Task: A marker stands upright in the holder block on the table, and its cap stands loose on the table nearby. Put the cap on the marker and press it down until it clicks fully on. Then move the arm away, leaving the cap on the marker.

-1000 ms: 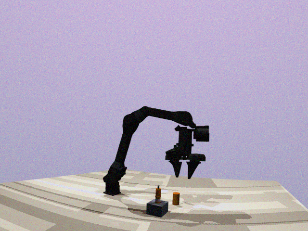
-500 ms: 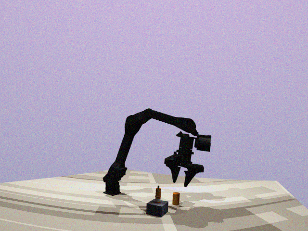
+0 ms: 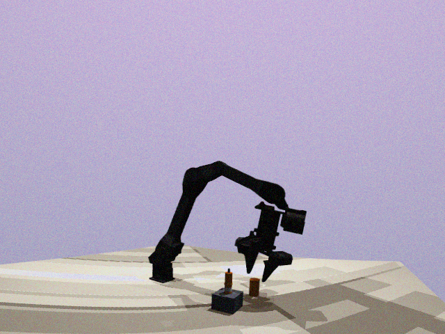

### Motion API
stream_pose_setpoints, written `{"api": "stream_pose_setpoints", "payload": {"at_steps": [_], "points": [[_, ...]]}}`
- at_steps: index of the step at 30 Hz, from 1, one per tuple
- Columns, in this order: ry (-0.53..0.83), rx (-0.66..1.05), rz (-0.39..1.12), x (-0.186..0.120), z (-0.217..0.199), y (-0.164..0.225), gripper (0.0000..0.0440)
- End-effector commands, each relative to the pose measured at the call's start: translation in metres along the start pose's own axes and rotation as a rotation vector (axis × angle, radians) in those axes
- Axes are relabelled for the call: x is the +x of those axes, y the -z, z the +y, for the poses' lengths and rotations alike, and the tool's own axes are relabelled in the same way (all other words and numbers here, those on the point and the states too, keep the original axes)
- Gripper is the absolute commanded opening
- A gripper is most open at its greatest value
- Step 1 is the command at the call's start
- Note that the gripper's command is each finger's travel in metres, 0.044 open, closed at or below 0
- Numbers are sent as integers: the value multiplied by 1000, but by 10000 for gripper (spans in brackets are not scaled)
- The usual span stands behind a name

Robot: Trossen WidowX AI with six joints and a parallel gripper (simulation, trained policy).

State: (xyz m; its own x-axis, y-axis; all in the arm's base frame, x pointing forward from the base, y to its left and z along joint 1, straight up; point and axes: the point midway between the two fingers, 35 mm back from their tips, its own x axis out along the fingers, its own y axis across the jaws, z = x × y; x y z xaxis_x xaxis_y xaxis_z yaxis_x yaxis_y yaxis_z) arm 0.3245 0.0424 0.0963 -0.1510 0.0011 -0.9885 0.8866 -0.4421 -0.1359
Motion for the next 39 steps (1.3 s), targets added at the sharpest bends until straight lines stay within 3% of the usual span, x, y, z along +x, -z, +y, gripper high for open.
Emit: {"api": "stream_pose_setpoints", "payload": {"at_steps": [1, 14, 18, 23, 30, 39], "points": [[26, -19, 1, 13, -1, -1, 295], [35, -87, -19, 40, -1, -4, 252], [15, -103, -24, 38, 1, -5, 188], [-9, -119, -20, 28, 0, -6, 64], [-61, -127, -3, 7, 5, -9, 91], [-103, -122, 21, -23, 9, -18, 91]]}}
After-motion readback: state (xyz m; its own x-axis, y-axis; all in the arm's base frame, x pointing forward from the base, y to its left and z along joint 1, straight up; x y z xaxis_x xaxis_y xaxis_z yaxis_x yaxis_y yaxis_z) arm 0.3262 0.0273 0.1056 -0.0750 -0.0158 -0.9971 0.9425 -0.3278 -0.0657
